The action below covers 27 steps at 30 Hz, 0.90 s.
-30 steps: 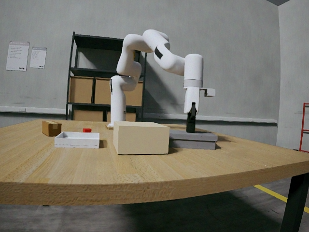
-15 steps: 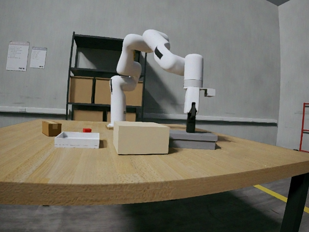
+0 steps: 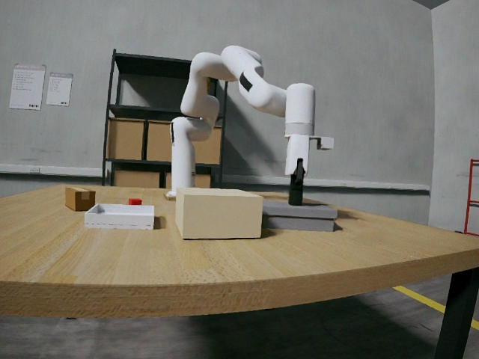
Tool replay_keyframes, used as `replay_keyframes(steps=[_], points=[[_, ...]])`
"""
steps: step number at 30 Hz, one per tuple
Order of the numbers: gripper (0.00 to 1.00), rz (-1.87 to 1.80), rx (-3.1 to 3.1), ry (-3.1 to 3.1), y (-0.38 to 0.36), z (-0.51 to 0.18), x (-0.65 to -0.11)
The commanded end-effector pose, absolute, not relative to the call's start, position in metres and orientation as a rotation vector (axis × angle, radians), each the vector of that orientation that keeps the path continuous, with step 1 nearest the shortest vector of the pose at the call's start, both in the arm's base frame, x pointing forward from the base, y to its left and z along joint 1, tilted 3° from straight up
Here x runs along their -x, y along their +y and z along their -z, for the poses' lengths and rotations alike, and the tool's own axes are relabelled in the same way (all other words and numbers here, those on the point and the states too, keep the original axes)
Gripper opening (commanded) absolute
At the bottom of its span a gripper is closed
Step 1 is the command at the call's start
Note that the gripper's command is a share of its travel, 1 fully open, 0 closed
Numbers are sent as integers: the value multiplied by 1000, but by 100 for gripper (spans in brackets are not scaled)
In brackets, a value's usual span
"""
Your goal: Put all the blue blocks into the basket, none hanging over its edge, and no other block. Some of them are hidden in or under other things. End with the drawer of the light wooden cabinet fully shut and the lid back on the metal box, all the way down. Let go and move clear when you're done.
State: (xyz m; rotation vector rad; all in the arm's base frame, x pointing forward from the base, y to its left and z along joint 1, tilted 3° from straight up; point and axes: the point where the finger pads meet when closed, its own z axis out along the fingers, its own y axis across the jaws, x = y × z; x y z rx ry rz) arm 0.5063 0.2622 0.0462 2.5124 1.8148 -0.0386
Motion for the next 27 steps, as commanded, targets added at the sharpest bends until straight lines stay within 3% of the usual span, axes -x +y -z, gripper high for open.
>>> replay_keyframes(steps=[1, 27], points=[[0, 34, -2512, 1815, 263, -48, -507], [0, 34, -2512, 1815, 265, -99, -507]])
